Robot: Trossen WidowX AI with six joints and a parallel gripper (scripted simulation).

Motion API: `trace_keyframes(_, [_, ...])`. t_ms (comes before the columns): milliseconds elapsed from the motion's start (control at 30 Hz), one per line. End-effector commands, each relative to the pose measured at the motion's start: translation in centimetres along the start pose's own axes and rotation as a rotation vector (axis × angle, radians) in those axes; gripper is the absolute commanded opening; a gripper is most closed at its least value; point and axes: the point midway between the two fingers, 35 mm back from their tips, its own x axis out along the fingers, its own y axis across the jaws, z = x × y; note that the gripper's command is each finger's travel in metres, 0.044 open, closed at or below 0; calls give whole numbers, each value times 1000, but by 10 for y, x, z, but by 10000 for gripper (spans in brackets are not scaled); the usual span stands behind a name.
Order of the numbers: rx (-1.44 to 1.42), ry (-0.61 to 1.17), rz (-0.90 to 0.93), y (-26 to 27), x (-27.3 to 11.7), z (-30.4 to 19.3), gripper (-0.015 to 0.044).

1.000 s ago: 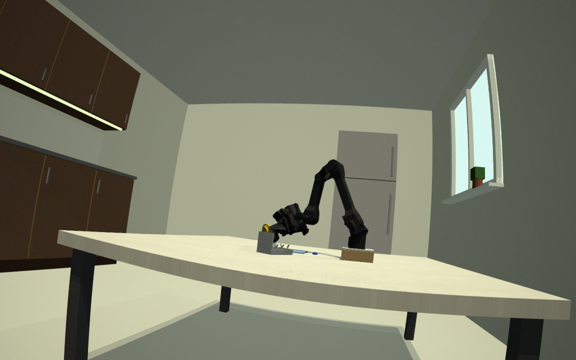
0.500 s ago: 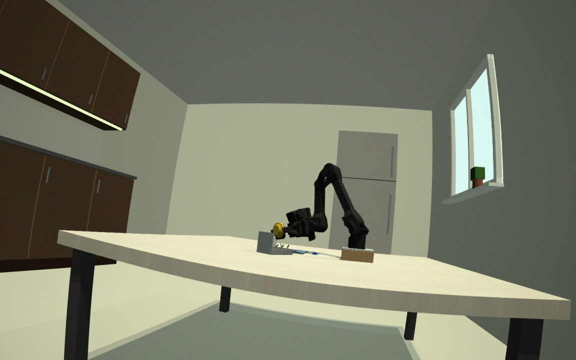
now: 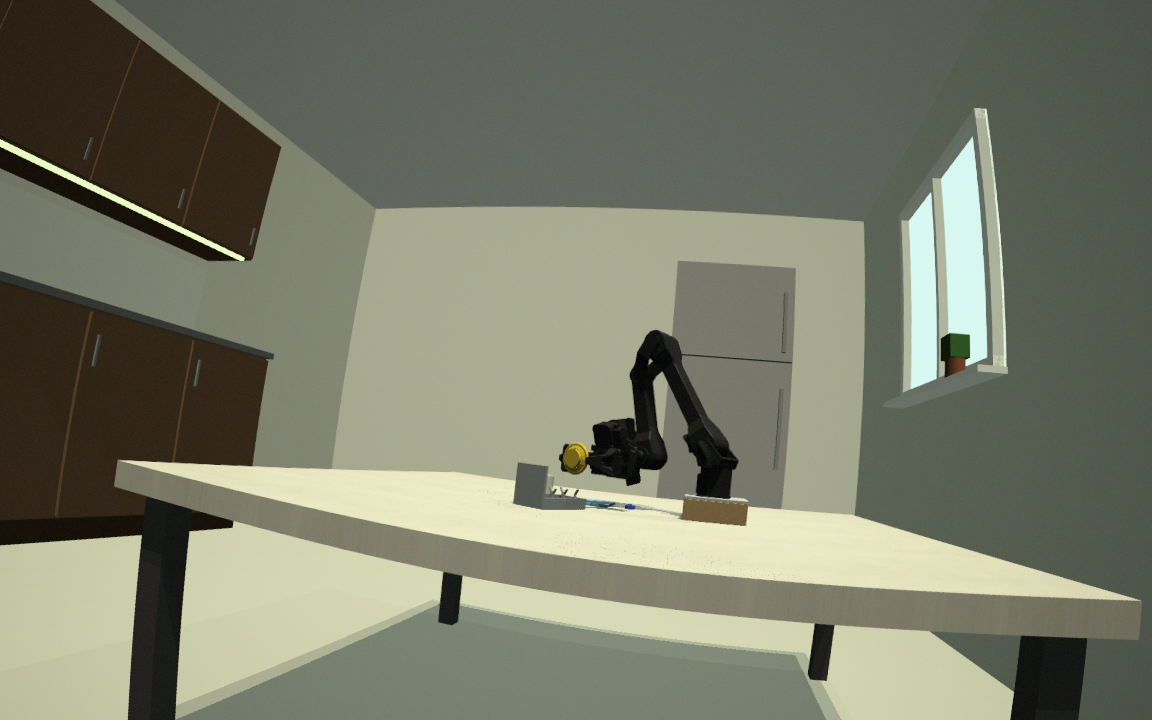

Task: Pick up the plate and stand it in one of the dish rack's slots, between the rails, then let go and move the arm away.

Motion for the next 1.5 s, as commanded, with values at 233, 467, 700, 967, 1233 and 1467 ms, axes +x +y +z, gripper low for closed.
trace_keyframes(233, [9, 13, 1, 1, 9, -16, 0])
trace_keyframes(467, [-4, 31, 13, 5, 23, -28, 0])
trace_keyframes(700, [-4, 35, 14, 5, 26, -28, 0])
trace_keyframes(967, [-4, 53, 23, 7, 36, -42, 0])
trace_keyframes(1233, [16, 57, 19, 9, 35, -45, 0])
trace_keyframes(1467, [16, 57, 19, 9, 35, -45, 0])
